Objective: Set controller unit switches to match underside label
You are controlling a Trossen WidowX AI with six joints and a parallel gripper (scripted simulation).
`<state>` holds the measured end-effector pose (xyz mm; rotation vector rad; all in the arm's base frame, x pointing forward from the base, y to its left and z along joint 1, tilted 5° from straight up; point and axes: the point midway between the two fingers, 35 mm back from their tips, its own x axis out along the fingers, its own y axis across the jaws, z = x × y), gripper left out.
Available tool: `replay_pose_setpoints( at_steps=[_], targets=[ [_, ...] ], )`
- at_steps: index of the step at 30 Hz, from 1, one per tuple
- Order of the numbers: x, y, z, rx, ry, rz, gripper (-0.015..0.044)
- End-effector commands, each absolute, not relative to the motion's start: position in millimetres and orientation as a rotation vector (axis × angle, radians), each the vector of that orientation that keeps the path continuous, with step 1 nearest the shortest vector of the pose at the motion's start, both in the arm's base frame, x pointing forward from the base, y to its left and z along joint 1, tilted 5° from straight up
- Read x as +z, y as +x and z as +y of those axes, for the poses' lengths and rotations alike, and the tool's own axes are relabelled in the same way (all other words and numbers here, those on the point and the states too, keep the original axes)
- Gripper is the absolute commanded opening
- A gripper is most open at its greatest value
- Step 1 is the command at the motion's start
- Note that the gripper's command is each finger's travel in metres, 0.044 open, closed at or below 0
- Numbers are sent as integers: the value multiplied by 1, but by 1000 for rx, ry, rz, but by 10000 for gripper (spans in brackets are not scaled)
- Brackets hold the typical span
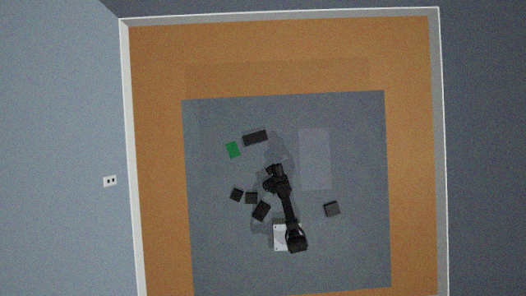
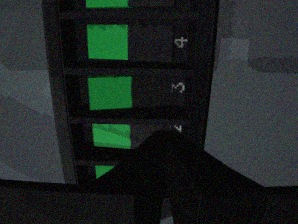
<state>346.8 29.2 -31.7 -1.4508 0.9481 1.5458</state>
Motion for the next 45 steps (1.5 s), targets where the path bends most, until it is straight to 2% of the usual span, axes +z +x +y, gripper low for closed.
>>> replay_pose_setpoints(
  at_steps=[1, 34, 39, 45],
  targets=[
    [-35, 343, 29, 1555, -1444, 960, 0],
    [-40, 342, 29, 1555, -1444, 960, 0],
    [8, 345, 26, 1554, -1445, 959, 0],
    [11, 345, 26, 1555, -1444, 960, 0]
  ],
)
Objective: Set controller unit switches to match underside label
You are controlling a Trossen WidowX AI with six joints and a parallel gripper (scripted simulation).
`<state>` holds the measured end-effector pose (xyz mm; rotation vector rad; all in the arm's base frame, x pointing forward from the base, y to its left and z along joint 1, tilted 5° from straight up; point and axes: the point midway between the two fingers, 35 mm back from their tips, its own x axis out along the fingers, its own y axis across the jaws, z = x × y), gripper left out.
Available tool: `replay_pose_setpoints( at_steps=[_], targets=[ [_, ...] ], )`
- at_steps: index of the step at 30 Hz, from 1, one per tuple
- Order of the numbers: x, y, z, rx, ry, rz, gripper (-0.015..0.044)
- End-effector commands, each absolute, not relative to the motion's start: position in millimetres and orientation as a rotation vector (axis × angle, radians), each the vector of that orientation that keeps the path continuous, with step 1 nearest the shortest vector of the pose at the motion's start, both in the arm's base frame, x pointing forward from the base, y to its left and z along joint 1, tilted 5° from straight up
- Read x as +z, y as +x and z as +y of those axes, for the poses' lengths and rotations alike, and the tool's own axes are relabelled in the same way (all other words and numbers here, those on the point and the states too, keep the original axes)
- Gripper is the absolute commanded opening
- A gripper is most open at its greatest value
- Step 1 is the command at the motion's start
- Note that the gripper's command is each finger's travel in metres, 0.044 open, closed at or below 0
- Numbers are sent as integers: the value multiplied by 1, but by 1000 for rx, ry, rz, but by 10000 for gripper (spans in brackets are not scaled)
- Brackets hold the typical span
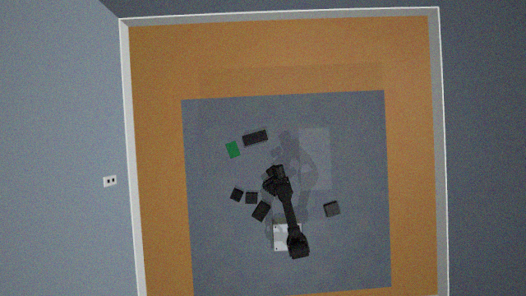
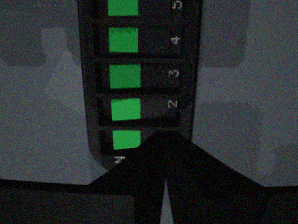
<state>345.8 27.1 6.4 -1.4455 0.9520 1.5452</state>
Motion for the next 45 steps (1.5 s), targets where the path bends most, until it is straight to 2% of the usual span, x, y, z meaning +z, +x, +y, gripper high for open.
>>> replay_pose_setpoints(
  at_steps=[1, 7, 45],
  targets=[
    [11, 344, 27, 1555, -1444, 960, 0],
    [15, 322, 48, 1557, -1442, 959, 0],
    [12, 318, 46, 1537, -1448, 935, 0]
  ],
)
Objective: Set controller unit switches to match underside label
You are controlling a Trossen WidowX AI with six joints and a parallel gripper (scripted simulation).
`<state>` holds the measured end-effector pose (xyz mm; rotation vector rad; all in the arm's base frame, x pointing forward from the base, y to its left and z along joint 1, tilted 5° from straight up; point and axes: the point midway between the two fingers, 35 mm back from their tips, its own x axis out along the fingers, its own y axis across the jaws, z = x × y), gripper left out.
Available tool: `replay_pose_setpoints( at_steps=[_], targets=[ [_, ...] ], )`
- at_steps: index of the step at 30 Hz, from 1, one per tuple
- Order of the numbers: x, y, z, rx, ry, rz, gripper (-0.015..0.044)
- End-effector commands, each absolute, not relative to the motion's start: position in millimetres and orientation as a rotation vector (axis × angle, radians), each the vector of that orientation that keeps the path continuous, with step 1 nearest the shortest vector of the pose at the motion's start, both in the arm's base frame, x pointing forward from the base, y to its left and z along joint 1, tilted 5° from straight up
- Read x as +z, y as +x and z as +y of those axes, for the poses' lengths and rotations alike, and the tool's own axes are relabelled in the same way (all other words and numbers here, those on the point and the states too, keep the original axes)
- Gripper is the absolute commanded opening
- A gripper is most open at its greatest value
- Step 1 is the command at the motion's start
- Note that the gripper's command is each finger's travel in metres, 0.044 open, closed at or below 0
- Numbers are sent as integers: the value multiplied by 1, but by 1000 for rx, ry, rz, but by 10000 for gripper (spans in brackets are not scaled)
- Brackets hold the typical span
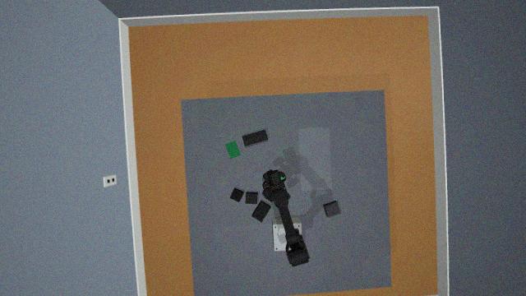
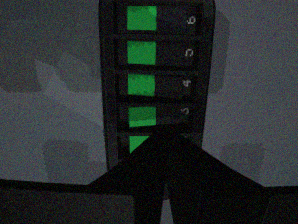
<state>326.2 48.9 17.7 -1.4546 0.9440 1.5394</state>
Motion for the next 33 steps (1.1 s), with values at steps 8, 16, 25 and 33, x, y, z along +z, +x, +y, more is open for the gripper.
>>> replay_pose_setpoints(
  at_steps=[8, 16, 25, 33],
  targets=[
    [-1, 296, 37, 1470, -1468, 857, 0],
    [-13, 274, 30, 1408, -1490, 788, 0],
    [-20, 274, 30, 1407, -1491, 786, 0],
    [-36, 274, 31, 1407, -1490, 786, 0]
  ],
)
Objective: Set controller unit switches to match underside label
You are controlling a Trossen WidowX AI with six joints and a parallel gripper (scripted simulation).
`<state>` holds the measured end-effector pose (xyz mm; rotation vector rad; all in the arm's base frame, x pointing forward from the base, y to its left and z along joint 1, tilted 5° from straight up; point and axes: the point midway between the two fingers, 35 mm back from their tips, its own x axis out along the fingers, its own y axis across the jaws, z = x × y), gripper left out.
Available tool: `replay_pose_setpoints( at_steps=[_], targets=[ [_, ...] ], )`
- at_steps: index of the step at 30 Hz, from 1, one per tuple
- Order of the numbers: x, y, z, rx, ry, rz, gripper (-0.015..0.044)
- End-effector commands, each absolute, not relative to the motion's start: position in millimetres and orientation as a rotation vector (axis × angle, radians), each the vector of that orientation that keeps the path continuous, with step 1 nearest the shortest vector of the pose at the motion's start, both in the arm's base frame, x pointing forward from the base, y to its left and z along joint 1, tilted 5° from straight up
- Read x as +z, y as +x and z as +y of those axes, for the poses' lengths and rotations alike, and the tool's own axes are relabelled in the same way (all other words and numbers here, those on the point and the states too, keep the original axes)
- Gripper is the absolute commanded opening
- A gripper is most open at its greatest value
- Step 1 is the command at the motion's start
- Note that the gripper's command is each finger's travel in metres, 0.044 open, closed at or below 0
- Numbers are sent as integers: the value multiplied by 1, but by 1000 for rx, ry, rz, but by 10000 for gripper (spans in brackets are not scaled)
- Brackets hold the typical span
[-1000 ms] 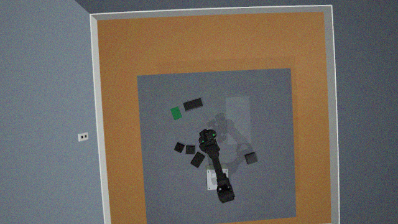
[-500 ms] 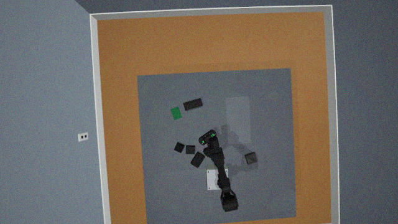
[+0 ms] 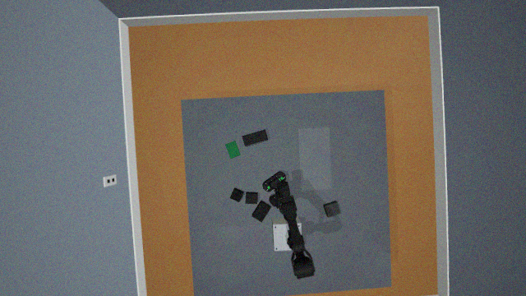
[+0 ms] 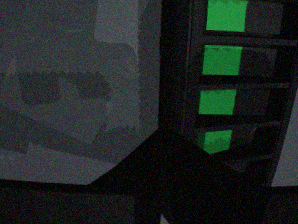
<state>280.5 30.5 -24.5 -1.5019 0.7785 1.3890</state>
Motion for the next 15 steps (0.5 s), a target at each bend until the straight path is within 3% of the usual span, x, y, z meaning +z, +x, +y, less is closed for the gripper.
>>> replay_pose_setpoints(
  at_steps=[1, 9, 15],
  targets=[
    [-38, 274, 31, 1407, -1490, 786, 0],
    [-48, 274, 32, 1407, -1490, 786, 0],
    [-14, 272, 30, 1391, -1502, 779, 0]
  ],
)
